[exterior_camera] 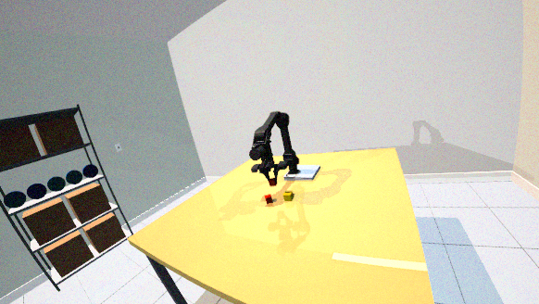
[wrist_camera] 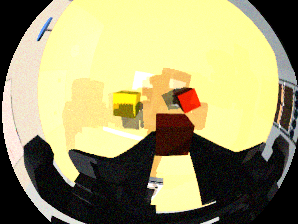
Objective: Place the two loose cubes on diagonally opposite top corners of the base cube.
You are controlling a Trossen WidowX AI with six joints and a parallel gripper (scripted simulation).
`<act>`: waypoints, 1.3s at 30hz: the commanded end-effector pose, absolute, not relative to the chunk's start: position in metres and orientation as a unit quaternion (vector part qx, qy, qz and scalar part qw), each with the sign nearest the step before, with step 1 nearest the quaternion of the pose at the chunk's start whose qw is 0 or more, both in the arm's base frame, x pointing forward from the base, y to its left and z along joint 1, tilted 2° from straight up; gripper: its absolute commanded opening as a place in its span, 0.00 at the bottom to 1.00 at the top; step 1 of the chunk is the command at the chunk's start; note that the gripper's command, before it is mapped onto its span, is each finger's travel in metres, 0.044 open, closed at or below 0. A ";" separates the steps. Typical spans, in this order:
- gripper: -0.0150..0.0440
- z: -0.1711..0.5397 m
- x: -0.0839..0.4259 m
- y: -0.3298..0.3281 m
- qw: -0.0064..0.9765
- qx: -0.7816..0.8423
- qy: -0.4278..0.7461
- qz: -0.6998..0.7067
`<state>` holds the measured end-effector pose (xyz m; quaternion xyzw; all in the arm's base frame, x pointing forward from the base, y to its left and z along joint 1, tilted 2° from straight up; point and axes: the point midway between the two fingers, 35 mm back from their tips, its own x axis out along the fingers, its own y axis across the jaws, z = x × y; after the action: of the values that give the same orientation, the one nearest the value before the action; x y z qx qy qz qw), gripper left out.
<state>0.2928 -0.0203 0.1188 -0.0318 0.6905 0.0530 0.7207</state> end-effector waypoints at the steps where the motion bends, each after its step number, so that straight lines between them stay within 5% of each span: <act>1: 0.43 0.116 0.292 -0.011 0.720 0.001 0.694 0.025; 39: 0.43 0.105 0.285 0.064 0.666 0.272 0.654 -0.232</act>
<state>0.2860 0.0636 0.1060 0.2689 0.6542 -0.2308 0.6682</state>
